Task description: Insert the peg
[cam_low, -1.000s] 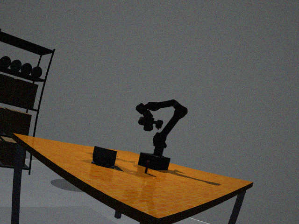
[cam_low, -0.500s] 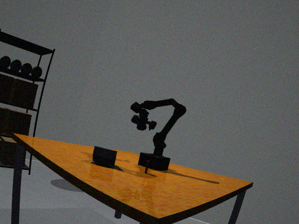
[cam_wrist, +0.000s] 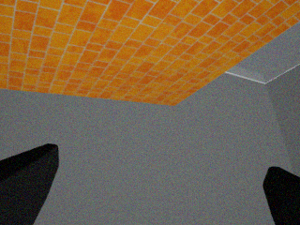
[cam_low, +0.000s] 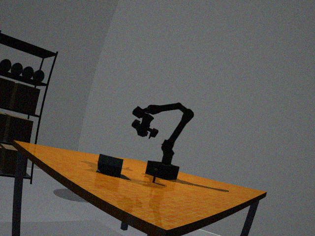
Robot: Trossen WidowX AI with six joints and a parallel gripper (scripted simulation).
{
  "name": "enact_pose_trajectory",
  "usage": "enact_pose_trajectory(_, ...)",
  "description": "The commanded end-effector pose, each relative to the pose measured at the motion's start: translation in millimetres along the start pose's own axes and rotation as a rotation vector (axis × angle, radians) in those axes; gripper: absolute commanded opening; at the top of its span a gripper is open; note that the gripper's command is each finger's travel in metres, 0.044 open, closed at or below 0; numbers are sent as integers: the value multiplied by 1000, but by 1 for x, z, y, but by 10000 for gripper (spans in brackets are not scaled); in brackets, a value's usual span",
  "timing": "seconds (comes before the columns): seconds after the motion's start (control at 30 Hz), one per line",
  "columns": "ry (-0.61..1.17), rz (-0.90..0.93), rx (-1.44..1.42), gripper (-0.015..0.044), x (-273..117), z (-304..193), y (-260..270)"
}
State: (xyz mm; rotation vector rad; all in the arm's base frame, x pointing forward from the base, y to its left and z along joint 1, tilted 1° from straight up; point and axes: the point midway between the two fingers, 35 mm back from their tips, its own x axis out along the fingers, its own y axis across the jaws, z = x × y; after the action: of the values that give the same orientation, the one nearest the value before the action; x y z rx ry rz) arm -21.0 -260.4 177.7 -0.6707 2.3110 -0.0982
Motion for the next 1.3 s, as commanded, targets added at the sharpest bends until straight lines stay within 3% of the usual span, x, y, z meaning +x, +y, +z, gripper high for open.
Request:
enact_pose_trajectory(0.0,-38,-28,5,440,-6,13,-9)
enact_pose_trajectory(1.27,-423,-215,5,440,-94,149,-47)
